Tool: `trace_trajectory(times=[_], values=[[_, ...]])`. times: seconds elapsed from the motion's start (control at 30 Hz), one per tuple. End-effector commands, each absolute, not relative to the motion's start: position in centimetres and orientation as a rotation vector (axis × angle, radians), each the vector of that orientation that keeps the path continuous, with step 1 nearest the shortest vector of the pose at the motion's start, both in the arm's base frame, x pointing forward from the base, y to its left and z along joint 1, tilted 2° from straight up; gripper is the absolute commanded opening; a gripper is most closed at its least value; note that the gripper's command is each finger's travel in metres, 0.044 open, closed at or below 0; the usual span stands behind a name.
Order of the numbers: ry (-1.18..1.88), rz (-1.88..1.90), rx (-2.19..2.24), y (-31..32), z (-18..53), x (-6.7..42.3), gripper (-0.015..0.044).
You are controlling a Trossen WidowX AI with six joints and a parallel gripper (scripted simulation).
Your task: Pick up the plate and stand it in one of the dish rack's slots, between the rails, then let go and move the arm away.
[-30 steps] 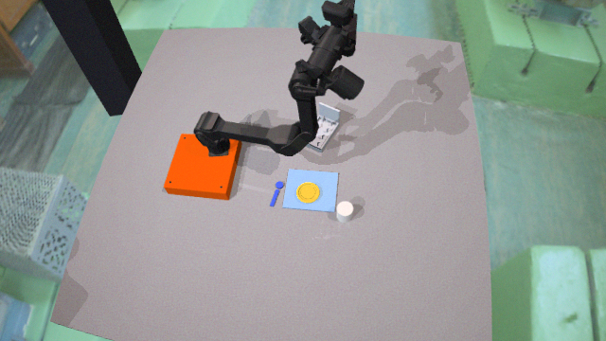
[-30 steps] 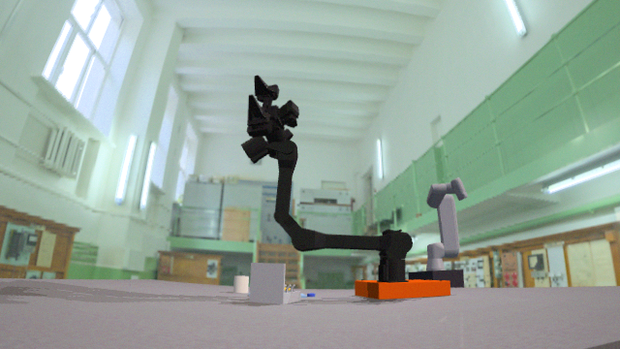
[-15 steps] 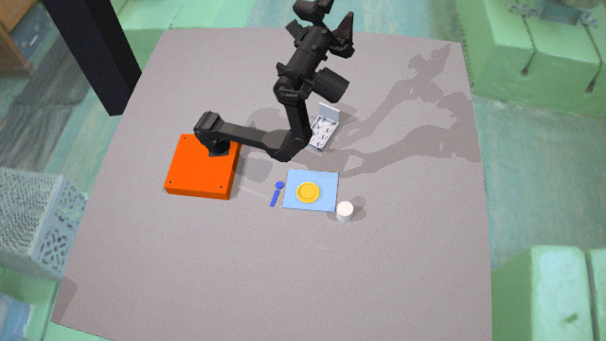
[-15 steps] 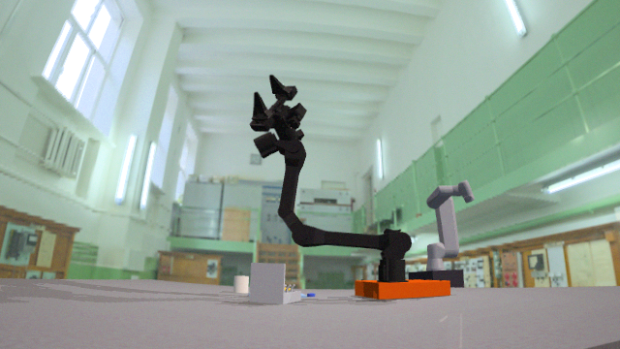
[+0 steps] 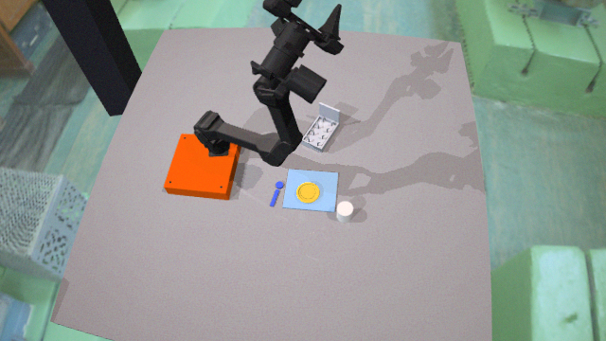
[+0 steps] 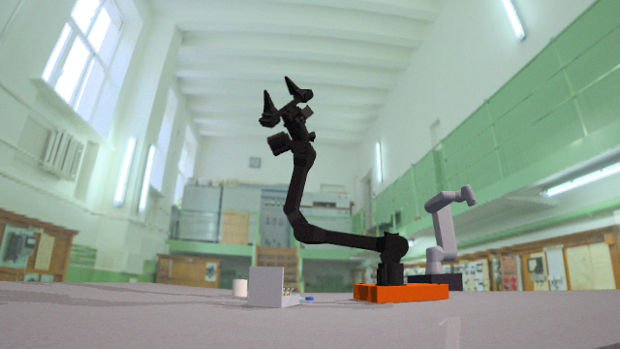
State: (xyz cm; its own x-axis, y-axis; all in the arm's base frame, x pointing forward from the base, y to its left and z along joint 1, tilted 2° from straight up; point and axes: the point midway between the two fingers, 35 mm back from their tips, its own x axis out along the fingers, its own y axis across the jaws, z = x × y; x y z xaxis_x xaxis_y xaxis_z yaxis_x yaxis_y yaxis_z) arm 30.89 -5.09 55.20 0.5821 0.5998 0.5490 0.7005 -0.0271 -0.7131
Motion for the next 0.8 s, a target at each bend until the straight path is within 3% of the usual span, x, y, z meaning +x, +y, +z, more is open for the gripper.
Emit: trace_trajectory(times=[0.0, 0.77], values=[[-1.094, -0.224, -1.783, -5.5, 57.0, 28.6, 0.0400], [-1.021, -0.752, -2.173, -6.6, 61.7, 19.4, 0.0400]])
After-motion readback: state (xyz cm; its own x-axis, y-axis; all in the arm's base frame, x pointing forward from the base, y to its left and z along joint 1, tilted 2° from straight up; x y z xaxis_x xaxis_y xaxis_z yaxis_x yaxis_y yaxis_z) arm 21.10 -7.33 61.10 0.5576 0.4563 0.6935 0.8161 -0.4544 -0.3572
